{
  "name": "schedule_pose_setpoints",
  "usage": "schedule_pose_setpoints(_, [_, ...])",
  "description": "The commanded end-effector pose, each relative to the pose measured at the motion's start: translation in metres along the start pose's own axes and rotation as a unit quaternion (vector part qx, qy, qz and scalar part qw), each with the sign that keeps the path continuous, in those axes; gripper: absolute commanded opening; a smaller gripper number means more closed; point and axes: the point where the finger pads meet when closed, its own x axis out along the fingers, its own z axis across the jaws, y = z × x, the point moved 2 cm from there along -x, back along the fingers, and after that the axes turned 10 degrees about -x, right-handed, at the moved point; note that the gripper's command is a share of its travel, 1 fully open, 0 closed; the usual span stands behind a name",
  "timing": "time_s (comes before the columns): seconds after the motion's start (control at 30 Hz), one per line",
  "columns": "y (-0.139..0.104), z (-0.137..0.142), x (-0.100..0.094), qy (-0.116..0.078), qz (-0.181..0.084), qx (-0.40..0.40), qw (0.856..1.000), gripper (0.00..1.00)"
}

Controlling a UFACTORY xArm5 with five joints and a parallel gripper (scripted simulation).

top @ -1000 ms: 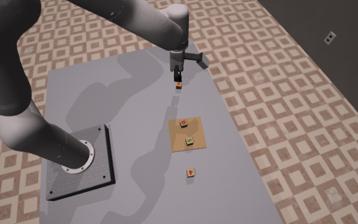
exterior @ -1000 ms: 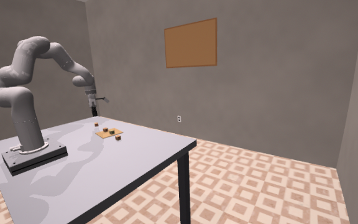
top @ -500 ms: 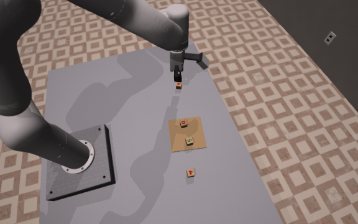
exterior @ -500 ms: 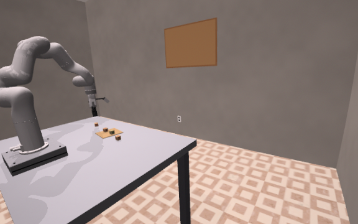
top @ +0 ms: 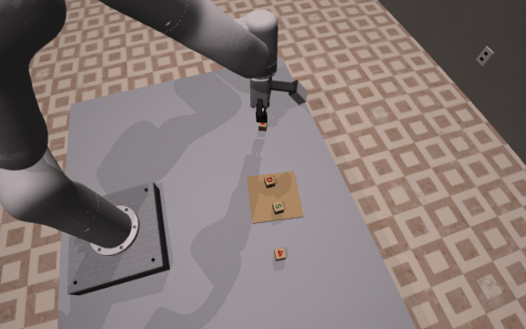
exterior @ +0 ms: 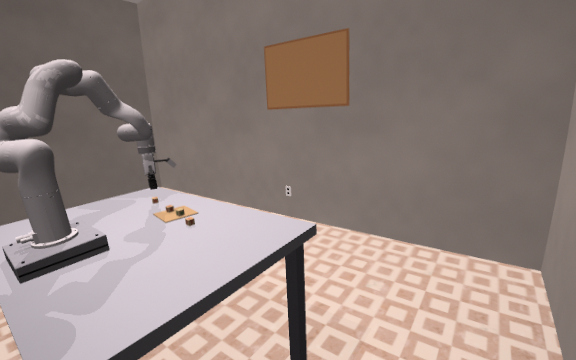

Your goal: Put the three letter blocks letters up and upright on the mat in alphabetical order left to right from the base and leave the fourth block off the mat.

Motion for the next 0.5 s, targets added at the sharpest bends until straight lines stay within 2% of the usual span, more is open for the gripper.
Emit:
schedule_pose_setpoints(0.0, [0.001, -0.001, 0.002, 0.001, 0.002, 0.0, 1.0, 0.63])
schedule_pose_setpoints(0.47, [0.0, -0.002, 0.021, 0.001, 0.002, 0.0, 1.0, 0.63])
